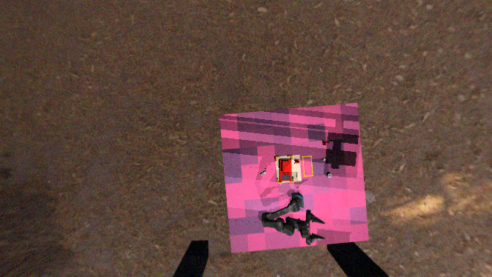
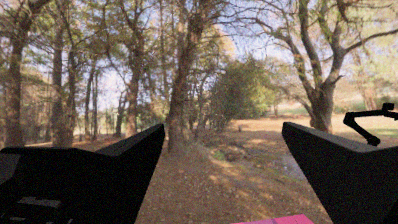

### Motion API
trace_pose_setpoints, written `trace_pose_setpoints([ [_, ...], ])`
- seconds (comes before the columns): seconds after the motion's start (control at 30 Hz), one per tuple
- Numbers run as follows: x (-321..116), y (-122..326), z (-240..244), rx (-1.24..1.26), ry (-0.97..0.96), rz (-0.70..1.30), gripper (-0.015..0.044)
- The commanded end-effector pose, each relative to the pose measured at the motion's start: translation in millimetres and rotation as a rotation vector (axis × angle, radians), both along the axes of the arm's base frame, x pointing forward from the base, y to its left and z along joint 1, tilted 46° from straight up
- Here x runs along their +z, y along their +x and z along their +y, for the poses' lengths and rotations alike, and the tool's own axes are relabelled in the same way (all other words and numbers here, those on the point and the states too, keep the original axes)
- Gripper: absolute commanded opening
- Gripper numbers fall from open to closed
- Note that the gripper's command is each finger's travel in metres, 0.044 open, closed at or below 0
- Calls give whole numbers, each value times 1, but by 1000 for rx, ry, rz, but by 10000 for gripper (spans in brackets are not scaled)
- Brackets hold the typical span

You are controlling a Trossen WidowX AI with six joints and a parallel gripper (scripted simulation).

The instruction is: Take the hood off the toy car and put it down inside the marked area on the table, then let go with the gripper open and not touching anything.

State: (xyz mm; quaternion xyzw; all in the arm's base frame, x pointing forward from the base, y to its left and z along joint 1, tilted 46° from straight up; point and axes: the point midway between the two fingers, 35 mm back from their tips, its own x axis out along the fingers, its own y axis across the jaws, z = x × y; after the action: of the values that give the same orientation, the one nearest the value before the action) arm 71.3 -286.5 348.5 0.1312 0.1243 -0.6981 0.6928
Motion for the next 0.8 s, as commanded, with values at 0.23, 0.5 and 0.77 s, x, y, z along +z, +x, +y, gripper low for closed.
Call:
trace_pose_setpoints([
  [0.23,-66,94,15,444,272,175,440],
  [0.5,-93,136,36,612,380,207,440],
  [0.77,-132,180,74,876,572,287,440],
])
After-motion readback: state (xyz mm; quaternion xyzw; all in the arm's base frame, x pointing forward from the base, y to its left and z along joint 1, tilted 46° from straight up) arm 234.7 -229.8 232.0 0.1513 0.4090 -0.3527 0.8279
